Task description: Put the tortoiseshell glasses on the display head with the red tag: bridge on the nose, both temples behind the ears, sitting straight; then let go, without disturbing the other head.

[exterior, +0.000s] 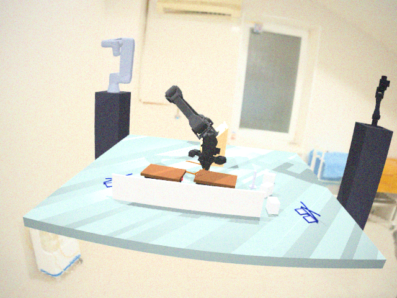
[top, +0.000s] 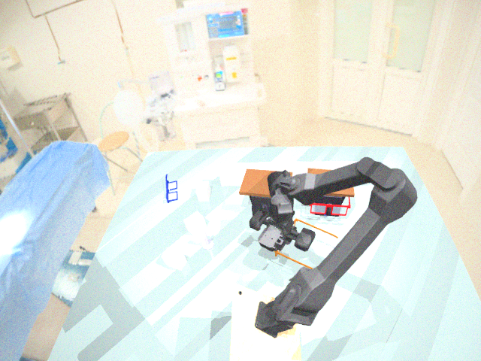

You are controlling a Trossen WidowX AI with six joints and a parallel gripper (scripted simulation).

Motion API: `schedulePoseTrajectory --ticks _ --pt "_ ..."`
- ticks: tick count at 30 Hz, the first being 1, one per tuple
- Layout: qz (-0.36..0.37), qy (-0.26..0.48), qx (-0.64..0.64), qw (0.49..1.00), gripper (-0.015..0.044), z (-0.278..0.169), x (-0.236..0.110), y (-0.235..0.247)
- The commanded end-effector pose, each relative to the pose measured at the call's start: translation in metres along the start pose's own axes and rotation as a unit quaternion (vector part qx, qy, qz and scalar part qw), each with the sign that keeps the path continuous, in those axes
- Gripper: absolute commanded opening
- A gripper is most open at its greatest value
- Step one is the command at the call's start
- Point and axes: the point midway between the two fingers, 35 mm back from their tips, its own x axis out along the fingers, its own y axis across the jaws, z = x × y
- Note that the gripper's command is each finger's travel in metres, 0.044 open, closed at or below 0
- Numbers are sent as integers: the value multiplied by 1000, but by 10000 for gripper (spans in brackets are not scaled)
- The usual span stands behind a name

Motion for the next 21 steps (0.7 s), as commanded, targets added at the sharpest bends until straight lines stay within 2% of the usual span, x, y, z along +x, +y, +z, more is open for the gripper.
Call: schedulePoseTrajectory --ticks 1,21 --pt "3 2 -3 1000 0 1 4 1" --pt "6 3 -7 1000 0 2 19 5"
